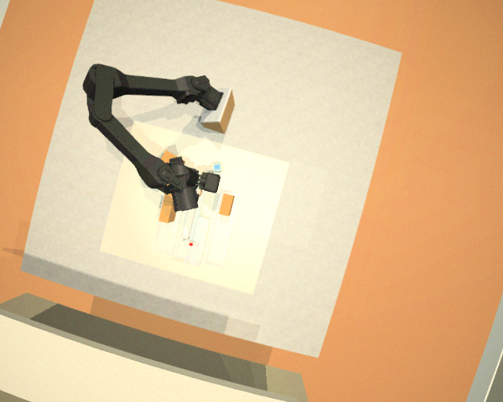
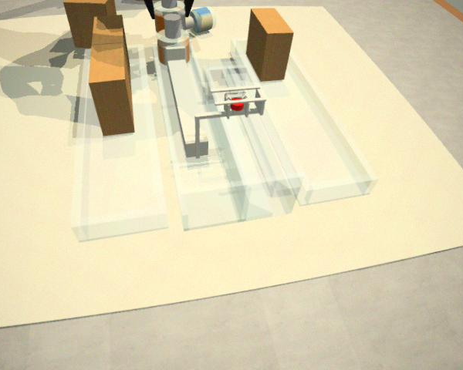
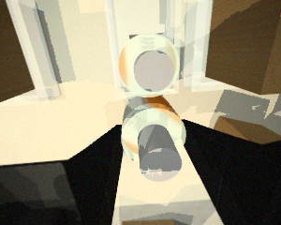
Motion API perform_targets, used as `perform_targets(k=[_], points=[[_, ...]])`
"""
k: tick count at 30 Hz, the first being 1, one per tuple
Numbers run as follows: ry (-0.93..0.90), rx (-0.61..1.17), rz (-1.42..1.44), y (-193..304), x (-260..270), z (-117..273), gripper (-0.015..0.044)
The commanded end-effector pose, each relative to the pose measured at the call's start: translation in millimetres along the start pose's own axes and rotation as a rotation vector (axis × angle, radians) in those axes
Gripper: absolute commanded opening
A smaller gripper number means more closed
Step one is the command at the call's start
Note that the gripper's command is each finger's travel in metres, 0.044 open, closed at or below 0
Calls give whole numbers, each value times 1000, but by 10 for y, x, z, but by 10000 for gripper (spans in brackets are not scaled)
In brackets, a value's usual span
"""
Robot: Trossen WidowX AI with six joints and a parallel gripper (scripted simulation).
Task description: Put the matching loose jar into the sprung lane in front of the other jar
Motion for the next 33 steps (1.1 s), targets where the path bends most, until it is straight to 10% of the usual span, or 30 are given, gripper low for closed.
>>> perform_targets(k=[1, 33], points=[[2, -8, -2, -51, -1, 12, 0], [2, -9, -2, -207, 6, 12, 0]])
Point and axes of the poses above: the point midway between the two fingers, 35 mm back from their tips, its own z axis back along the fingers, its own x axis across the jaws, y = z × x, the point moved 4 cm from there along z, back along the fingers, and after that the axes turned 3 degrees about -z, right-handed, at the moved point
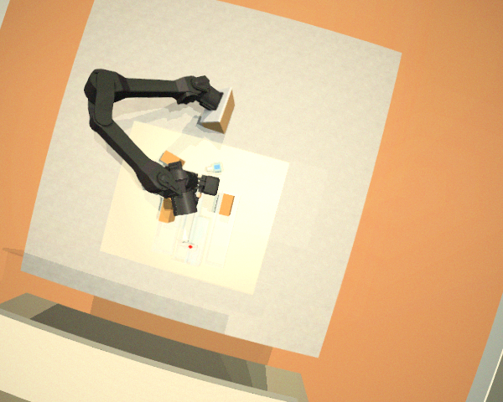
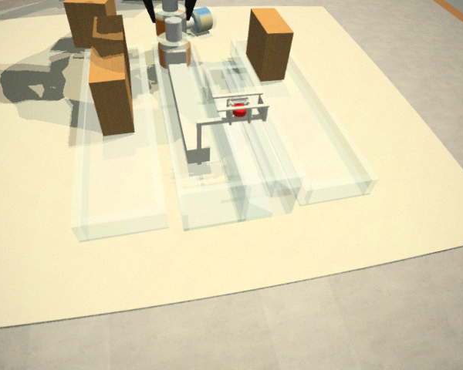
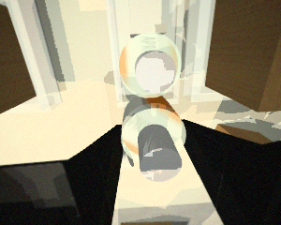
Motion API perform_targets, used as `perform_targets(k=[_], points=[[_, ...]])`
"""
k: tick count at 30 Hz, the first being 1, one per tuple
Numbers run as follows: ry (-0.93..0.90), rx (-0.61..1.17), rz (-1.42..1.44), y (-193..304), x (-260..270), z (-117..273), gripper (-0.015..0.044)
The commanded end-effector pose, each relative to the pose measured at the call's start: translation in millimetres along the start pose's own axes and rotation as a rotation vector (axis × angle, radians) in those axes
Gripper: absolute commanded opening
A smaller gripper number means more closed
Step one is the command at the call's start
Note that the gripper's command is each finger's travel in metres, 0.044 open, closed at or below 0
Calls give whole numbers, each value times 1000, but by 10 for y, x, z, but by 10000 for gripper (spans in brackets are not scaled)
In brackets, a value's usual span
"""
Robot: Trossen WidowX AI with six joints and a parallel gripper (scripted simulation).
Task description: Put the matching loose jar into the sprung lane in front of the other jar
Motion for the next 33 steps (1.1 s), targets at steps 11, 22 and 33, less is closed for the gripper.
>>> perform_targets(k=[11, 22, 33], points=[[0, -24, -17, -152, -2, 25, 0], [0, -24, -17, -205, -3, 29, 0], [0, -24, -17, -259, -7, 38, 0]])
Point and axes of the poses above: the point midway between the two fingers, 35 mm back from their tips, its own z axis back along the fingers, its own x axis across the jaws, y = z × x, the point moved 4 cm from there along z, back along the fingers, and after that the axes turned 3 degrees about -z, right-handed, at the moved point
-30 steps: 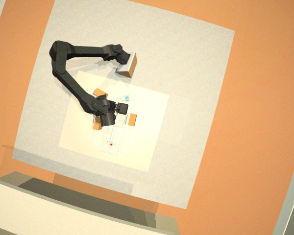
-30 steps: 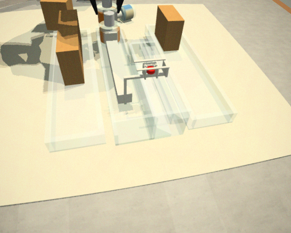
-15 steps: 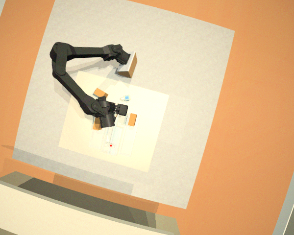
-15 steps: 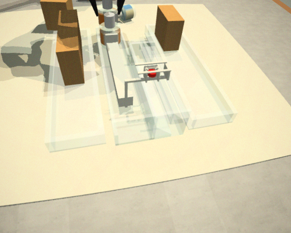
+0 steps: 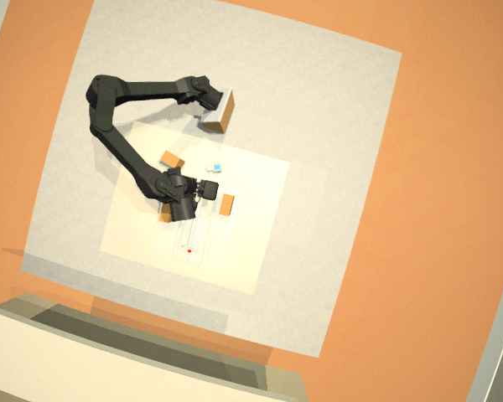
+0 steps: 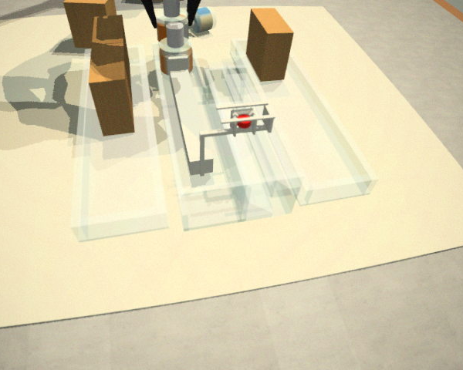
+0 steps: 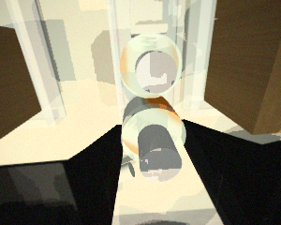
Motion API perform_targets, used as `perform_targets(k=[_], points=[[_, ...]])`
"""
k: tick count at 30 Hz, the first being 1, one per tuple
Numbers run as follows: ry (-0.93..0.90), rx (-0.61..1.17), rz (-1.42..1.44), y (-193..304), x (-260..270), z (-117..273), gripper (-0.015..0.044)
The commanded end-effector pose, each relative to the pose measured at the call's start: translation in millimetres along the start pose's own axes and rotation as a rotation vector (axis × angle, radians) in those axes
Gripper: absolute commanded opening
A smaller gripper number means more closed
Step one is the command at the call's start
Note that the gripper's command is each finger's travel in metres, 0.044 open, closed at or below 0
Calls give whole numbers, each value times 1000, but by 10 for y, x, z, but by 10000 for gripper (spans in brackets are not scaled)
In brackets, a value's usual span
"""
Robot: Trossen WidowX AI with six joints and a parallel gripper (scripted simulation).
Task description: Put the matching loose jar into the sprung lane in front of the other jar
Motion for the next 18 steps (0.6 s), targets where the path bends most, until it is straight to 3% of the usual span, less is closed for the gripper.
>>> perform_targets(k=[1, 18], points=[[2, -26, -15, -102, -11, 34, 0], [3, -26, -16, -181, -18, 56, 0]])
Point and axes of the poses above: the point midway between the two fingers, 35 mm back from their tips, its own z axis back along the fingers, its own x axis across the jaws, y = z × x, the point moved 4 cm from there along z, back along the fingers, and after that the axes turned 3 degrees about -z, right-handed, at the moved point
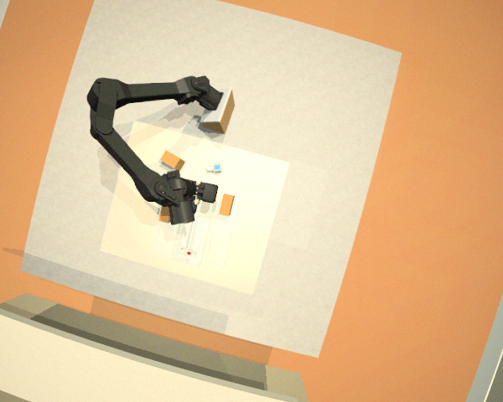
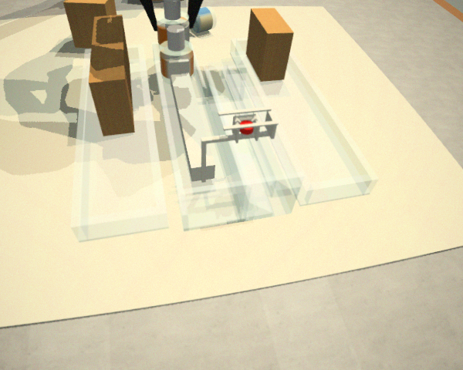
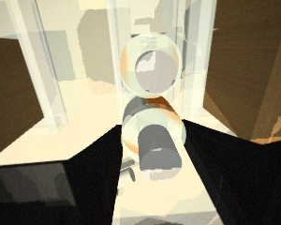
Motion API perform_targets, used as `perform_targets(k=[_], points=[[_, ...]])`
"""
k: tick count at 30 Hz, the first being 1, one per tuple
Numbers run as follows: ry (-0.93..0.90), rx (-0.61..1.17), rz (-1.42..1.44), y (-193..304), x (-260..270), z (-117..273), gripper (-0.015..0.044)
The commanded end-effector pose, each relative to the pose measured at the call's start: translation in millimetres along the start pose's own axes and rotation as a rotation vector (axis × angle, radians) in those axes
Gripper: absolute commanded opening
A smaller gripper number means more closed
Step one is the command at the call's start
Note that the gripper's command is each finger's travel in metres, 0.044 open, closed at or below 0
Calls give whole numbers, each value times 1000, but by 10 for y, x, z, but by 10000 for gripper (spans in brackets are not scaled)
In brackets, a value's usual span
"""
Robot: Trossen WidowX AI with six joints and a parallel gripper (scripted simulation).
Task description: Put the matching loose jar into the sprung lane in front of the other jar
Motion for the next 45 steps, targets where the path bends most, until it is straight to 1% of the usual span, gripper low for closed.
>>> perform_targets(k=[1, 45], points=[[3, -26, -14, -98, -15, 49, 0], [3, -26, -14, -159, -22, 60, 0]])
Point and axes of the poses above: the point midway between the two fingers, 35 mm back from their tips, its own z axis back along the fingers, its own x axis across the jaws, y = z × x, the point moved 4 cm from there along z, back along the fingers, and after that the axes turned 3 degrees about -z, right-handed, at the moved point
